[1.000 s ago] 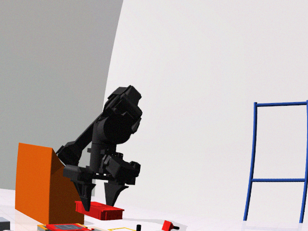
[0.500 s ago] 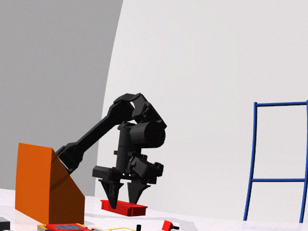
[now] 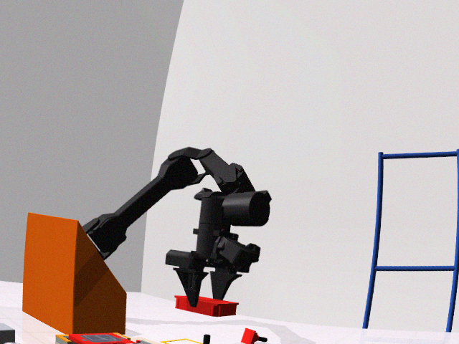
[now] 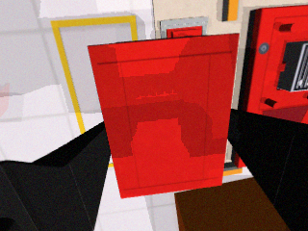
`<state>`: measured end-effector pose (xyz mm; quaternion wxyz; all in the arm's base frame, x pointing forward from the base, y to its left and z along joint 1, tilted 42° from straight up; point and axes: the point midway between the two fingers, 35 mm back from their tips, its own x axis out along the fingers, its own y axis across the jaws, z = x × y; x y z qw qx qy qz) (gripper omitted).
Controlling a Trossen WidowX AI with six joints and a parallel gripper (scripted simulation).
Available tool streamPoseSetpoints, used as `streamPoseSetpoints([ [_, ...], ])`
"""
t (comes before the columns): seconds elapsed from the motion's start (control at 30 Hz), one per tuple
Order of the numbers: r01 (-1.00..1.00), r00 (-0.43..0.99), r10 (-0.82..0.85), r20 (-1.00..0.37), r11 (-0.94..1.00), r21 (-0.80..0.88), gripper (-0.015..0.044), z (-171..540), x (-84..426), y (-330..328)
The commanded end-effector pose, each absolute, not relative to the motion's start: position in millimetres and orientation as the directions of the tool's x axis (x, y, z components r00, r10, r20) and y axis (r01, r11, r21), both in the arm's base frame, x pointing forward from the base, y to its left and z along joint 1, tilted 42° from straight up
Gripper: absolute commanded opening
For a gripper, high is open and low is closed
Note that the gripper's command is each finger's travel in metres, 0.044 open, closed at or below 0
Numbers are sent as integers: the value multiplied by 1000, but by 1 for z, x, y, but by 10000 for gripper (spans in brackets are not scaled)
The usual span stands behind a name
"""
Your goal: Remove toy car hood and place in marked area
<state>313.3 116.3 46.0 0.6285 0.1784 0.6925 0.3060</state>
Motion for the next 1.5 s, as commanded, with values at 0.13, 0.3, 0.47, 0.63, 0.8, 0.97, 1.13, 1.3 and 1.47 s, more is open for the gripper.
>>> streamPoseSetpoints([
  [0.13,-131,-150,643,-751,740,660,0,74,290,143],
  [0.3,-131,-152,646,-748,737,664,0,82,283,150],
  [0.47,-131,-152,646,-748,737,663,0,80,283,152],
  [0.63,-131,-152,646,-748,737,663,0,77,283,155],
  [0.8,-131,-152,646,-748,737,663,0,73,283,158],
  [0.97,-132,-152,645,-748,737,663,0,70,282,161],
  [1.13,-132,-152,645,-749,737,662,0,66,282,163],
  [1.3,-132,-152,645,-749,738,662,0,63,282,166],
  [1.47,-132,-152,645,-749,738,662,0,60,281,169],
])
